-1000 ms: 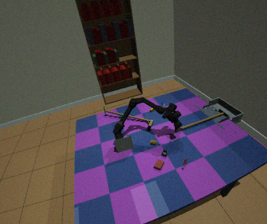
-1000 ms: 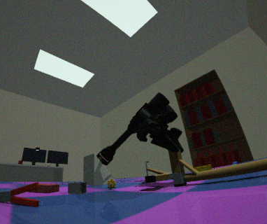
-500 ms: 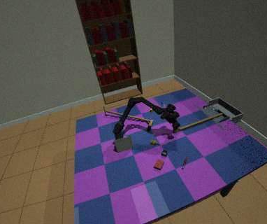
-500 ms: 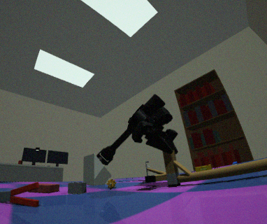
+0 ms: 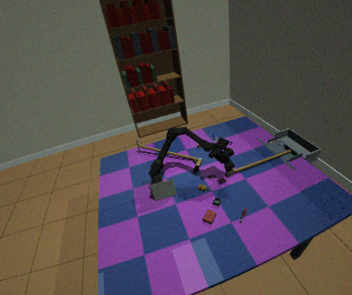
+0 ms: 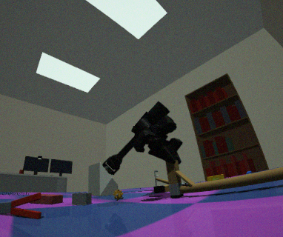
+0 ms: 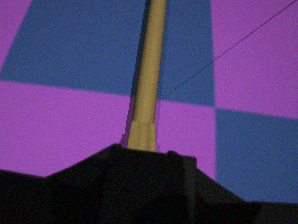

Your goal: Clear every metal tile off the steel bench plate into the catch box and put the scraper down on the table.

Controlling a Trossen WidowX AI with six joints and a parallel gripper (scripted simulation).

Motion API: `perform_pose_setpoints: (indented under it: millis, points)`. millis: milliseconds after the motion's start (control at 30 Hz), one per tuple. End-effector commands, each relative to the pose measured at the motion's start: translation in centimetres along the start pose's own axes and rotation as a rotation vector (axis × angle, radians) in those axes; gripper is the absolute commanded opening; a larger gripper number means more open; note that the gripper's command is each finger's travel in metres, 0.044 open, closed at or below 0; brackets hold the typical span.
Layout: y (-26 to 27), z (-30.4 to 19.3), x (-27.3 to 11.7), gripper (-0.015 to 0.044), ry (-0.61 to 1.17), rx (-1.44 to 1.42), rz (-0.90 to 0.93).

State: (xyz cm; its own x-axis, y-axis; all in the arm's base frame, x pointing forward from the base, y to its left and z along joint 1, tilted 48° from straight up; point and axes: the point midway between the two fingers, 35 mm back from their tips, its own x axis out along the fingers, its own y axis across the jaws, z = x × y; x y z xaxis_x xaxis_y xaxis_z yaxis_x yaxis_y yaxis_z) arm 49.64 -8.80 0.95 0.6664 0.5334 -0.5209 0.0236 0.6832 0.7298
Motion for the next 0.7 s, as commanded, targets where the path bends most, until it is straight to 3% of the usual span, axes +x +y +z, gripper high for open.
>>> perform_pose_setpoints:
  millis: [0, 667]
  points:
    - [-0.3, 0.0, -0.9, 0.0000, -0.015, -0.001, -0.005]
    - [-0.7, -2.2, -2.9, 0.0000, -0.015, -0.002, -0.007]
